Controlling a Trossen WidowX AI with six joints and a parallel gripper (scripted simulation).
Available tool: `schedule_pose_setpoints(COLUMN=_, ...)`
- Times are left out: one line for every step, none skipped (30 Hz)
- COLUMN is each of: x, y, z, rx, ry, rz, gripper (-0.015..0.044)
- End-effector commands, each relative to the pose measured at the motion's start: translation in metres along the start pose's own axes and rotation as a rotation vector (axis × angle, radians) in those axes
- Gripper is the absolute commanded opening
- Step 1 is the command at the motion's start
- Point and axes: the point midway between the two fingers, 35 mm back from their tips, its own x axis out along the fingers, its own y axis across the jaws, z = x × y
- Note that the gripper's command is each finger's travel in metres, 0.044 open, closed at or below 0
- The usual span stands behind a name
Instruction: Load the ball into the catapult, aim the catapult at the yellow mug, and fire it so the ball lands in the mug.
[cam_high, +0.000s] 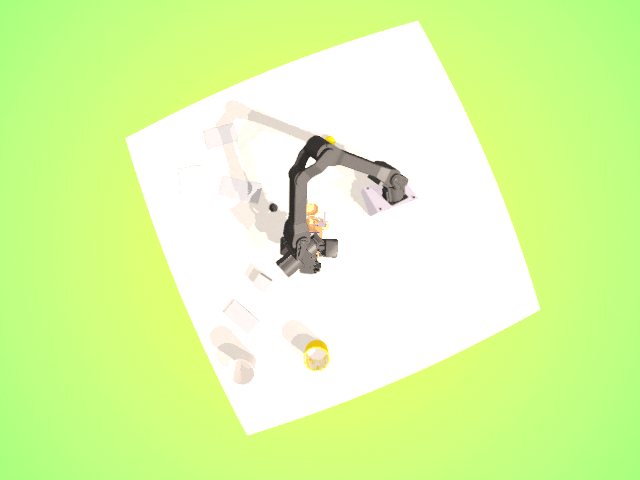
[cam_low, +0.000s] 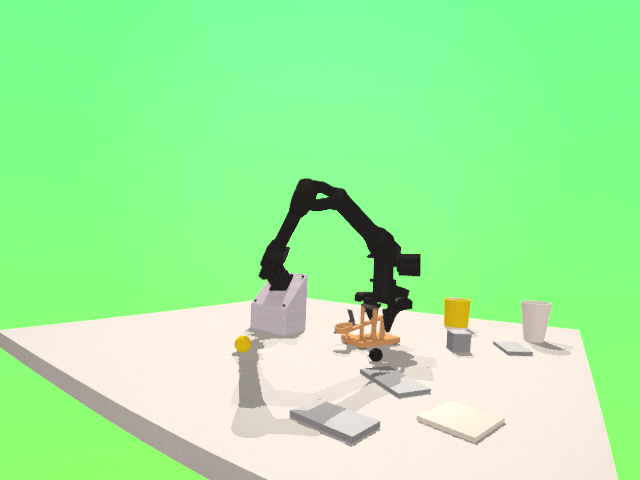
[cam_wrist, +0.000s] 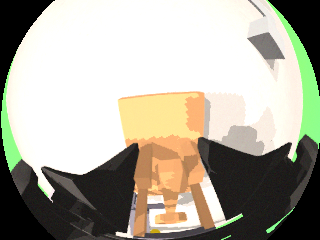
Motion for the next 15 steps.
schedule_pose_setpoints(x=0.000, y=0.000, z=0.000, rx=0.000, ry=0.000, rz=0.000, gripper=0.0151)
schedule_pose_setpoints(x=0.000, y=0.000, z=0.000, rx=0.000, ry=0.000, rz=0.000, gripper=0.0145)
schedule_pose_setpoints(x=0.000, y=0.000, z=0.000, rx=0.000, ry=0.000, rz=0.000, gripper=0.0138)
schedule_pose_setpoints(x=0.000, y=0.000, z=0.000, rx=0.000, ry=0.000, rz=0.000, gripper=0.0131)
schedule_pose_setpoints(x=0.000, y=0.000, z=0.000, rx=0.000, ry=0.000, rz=0.000, gripper=0.0125)
schedule_pose_setpoints(x=0.000, y=0.000, z=0.000, rx=0.000, ry=0.000, rz=0.000, gripper=0.0118)
schedule_pose_setpoints(x=0.000, y=0.000, z=0.000, rx=0.000, ry=0.000, rz=0.000, gripper=0.0111)
schedule_pose_setpoints(x=-0.003, y=0.000, z=0.000, rx=0.000, ry=-0.001, rz=0.000, gripper=0.0085)
schedule_pose_setpoints(x=-0.011, y=0.000, z=0.001, rx=0.000, ry=-0.002, rz=0.001, gripper=0.0059)
schedule_pose_setpoints(x=-0.025, y=0.000, z=0.002, rx=-0.001, ry=-0.004, rz=0.003, gripper=0.0032)
schedule_pose_setpoints(x=-0.039, y=0.000, z=0.002, rx=-0.002, ry=-0.004, rz=0.004, gripper=0.0006)
schedule_pose_setpoints(x=-0.048, y=0.001, z=0.001, rx=-0.002, ry=-0.004, rz=0.005, gripper=0.0000)
schedule_pose_setpoints(x=-0.051, y=0.001, z=0.001, rx=-0.002, ry=-0.004, rz=0.005, gripper=0.0000)
schedule_pose_setpoints(x=-0.051, y=0.001, z=0.001, rx=-0.002, ry=-0.004, rz=0.005, gripper=0.0000)
schedule_pose_setpoints(x=-0.051, y=0.001, z=0.001, rx=-0.002, ry=-0.004, rz=0.005, gripper=0.0000)
